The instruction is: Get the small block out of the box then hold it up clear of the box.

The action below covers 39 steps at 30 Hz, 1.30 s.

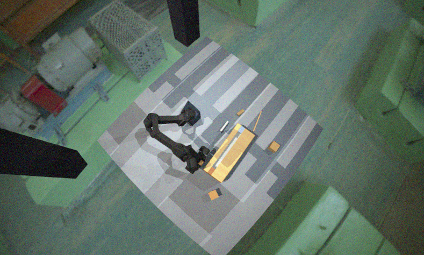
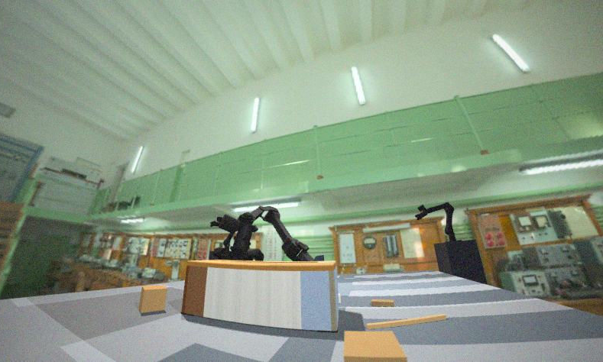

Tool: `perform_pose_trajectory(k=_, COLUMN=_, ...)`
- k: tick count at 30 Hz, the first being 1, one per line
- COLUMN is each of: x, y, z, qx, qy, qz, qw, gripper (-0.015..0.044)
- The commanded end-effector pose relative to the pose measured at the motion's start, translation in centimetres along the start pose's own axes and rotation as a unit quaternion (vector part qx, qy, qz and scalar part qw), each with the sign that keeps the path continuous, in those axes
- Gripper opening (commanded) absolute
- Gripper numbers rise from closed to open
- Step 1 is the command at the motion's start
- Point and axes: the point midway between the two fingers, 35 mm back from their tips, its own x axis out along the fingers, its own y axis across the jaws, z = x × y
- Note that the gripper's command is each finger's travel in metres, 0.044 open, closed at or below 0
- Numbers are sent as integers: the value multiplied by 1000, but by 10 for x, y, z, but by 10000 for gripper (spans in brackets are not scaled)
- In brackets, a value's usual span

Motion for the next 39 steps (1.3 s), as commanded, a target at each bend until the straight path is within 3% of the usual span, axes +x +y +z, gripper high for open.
perform_pose_trajectory(k=1, x=-4, y=-1, z=0, qx=-26, qy=-2, qz=0, qw=1000, gripper=0)
perform_pose_trajectory(k=10, x=-10, y=-12, z=-1, qx=-211, qy=-12, qz=-6, qw=977, gripper=0)
perform_pose_trajectory(k=20, x=-17, y=-23, z=-1, qx=-409, qy=-20, qz=-13, qw=912, gripper=0)
perform_pose_trajectory(k=29, x=-23, y=-32, z=-1, qx=-573, qy=-25, qz=-20, qw=819, gripper=0)
perform_pose_trajectory(k=39, x=-30, y=-40, z=-1, qx=-732, qy=-29, qz=-29, qw=680, gripper=0)
